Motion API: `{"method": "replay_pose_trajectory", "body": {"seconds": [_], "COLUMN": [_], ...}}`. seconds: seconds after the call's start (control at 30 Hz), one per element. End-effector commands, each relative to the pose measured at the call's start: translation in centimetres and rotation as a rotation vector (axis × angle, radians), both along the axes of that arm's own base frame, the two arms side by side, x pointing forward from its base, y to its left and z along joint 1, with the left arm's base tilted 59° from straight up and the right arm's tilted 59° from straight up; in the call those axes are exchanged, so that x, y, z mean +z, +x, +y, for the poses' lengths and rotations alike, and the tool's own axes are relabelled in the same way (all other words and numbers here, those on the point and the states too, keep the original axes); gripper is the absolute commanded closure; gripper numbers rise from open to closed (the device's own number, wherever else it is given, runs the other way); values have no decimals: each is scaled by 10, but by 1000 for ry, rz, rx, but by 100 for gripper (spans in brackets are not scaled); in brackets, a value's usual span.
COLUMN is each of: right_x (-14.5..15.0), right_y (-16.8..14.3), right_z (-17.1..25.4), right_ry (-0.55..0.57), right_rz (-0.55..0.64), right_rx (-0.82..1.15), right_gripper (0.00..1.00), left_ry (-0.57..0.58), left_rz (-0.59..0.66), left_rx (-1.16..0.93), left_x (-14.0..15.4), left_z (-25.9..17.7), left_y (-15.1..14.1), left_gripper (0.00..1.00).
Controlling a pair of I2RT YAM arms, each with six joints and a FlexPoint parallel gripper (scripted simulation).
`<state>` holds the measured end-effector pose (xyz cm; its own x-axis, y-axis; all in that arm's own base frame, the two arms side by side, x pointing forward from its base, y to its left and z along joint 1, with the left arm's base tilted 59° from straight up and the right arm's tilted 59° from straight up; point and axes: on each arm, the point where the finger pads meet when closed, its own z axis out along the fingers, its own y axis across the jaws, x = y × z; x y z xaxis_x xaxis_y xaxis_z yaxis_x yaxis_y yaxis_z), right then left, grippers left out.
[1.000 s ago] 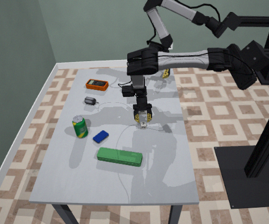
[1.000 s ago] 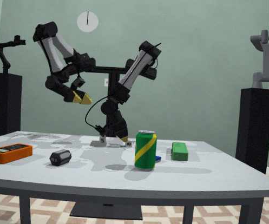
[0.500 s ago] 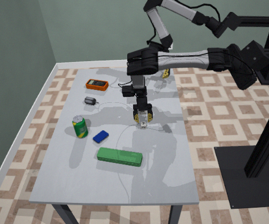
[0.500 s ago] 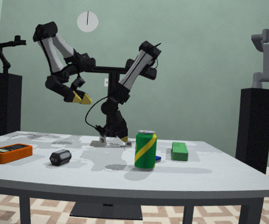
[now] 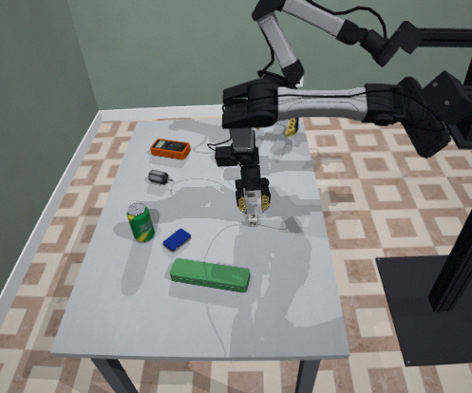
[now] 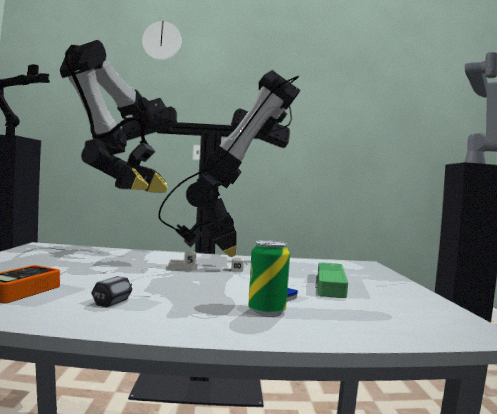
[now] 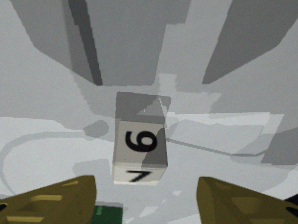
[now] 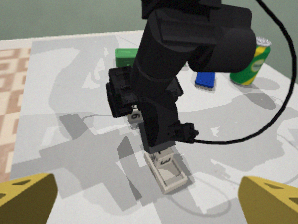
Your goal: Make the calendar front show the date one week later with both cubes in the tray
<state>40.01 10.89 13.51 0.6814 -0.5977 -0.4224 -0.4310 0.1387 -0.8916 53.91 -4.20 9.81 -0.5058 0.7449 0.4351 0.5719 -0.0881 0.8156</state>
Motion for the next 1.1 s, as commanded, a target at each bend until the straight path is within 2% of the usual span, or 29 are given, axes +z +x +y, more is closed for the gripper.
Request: {"method": "replay_pose_trajectory", "body": {"seconds": [0.0,0.23,0.57,0.7,0.8,1.07], "right_x": [4,-4,-5,-5,-5,-5], "right_y": [-10,-18,-19,-19,-19,-19], "right_z": [-6,-25,-23,-23,-23,-23], "right_ry": [31,43,41,41,41,41], "right_rz": [-2,29,34,34,34,34], "right_rx": [12,-32,-29,-29,-29,-29], "right_gripper": [0,0,0,0,0,0], "left_ry": [-16,-16,3,91,143,155], "left_rz": [-50,-50,-64,-52,-17,14], "left_rx": [-15,-15,-8,-1,-2,-13], "left_x": [25,25,30,24,7,-5], "left_z": [-13,-13,-12,-11,-12,-15], "left_y": [-3,-3,-2,-1,-3,-6], "left_gripper": [45,45,45,45,45,45]}}
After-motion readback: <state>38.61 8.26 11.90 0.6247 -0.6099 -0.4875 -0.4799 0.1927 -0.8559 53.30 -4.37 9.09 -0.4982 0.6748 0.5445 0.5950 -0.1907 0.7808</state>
